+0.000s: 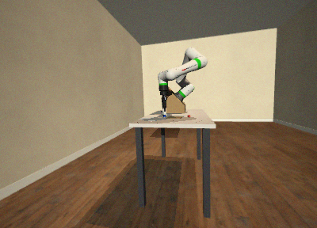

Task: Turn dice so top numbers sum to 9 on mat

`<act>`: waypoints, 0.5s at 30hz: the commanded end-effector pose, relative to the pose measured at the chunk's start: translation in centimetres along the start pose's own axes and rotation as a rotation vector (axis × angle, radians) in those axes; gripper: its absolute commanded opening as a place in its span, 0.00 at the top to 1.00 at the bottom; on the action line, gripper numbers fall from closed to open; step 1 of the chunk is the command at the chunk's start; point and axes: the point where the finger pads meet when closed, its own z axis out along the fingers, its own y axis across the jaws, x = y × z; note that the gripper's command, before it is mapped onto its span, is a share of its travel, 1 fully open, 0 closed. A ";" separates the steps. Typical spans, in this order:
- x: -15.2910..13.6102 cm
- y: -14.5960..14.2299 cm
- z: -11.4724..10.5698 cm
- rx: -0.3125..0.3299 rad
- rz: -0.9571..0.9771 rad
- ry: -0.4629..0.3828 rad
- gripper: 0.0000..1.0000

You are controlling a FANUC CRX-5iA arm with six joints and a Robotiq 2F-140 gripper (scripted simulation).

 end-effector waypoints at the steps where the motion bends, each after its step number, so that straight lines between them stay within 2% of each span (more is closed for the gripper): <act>1: 0.0 0.0 0.0 0.000 0.000 0.000 0.79; 15: 0.0 0.0 0.5 0.000 0.000 0.000 0.79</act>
